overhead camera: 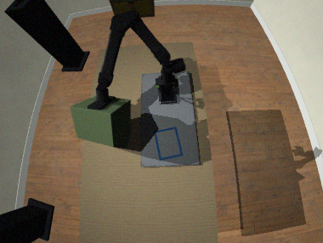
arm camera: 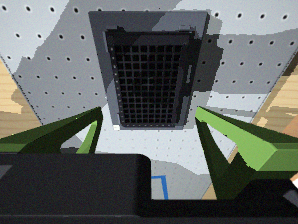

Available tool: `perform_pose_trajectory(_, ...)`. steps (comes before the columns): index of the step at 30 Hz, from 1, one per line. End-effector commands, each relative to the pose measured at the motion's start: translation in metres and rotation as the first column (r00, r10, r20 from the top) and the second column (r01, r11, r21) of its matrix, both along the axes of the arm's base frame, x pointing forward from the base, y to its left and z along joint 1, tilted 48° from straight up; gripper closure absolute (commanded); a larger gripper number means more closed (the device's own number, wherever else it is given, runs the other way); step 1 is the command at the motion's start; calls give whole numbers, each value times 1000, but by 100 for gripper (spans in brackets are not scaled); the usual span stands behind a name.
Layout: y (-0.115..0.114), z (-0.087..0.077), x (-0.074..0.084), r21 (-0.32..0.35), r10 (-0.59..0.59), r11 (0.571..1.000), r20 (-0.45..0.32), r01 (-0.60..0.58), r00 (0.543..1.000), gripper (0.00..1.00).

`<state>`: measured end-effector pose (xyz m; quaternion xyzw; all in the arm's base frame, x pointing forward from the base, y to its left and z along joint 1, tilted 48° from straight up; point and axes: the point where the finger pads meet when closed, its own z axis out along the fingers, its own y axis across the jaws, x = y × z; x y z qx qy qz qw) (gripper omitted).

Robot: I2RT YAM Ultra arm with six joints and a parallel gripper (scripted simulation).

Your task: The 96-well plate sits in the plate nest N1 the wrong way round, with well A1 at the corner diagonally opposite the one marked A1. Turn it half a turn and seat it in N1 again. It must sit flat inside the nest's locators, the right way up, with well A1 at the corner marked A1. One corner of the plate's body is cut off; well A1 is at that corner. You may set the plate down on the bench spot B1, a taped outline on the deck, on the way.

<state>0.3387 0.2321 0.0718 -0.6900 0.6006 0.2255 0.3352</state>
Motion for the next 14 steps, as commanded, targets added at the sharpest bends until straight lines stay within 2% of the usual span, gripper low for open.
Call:
perform_pose_trajectory(1, -10, 9, 1, 9, -5, 1000, 4, 5, 1000, 0)
perform_pose_trajectory(9, -26, 23, -1, 9, -5, 1000, 4, 5, 1000, 0)
perform_pose_trajectory(14, -27, 24, -1, 9, -5, 1000, 4, 5, 1000, 0)
